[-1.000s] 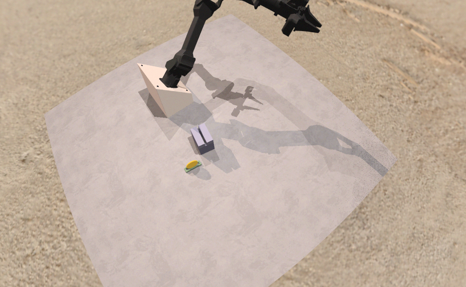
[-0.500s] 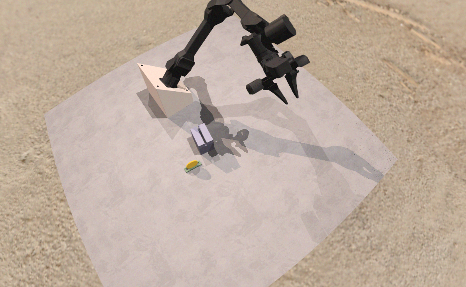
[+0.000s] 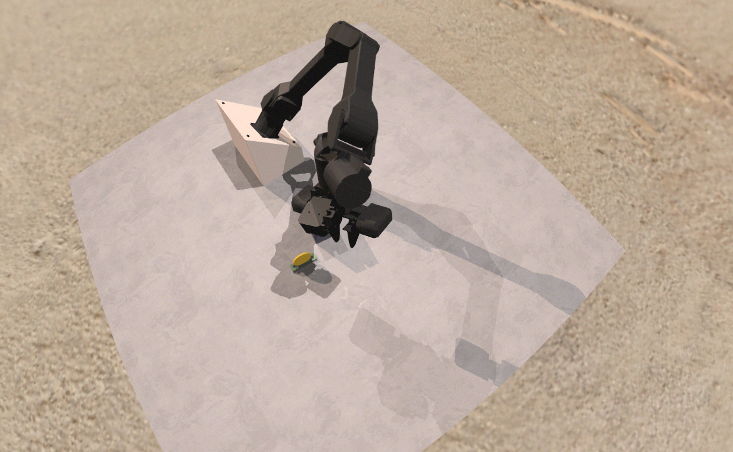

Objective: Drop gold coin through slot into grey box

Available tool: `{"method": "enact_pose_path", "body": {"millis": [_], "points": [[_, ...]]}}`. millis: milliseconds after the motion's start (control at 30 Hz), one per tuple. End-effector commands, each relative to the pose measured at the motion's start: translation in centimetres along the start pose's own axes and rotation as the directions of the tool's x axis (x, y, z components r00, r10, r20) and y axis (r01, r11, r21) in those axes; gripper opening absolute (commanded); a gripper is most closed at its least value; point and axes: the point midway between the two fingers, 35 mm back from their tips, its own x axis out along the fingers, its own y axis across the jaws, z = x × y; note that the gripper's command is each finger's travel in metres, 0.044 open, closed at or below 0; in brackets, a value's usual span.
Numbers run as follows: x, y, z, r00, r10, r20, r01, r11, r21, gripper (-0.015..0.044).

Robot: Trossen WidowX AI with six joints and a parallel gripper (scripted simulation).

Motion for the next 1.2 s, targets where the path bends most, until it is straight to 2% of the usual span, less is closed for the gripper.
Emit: {"method": "enact_pose_path", "body": {"millis": [0,133,200,333,467,1167], "points": [[2.8,-5.5,1.1,0.986,-0.131,-0.105,0.15,0.968,0.203,0.0161],[5.2,-11.6,1.3,0.935,-0.239,-0.262,0.332,0.852,0.405,0.0161],[5.6,-12.6,1.2,0.923,-0.253,-0.291,0.363,0.825,0.434,0.0161],[5.8,-12.7,1.1,0.923,-0.253,-0.291,0.363,0.825,0.434,0.0161],[8.7,-14.0,0.1,0.922,-0.252,-0.292,0.363,0.825,0.434,0.0161],[11.5,-14.5,-0.6,0.923,-0.251,-0.293,0.362,0.825,0.434,0.0161]]}}
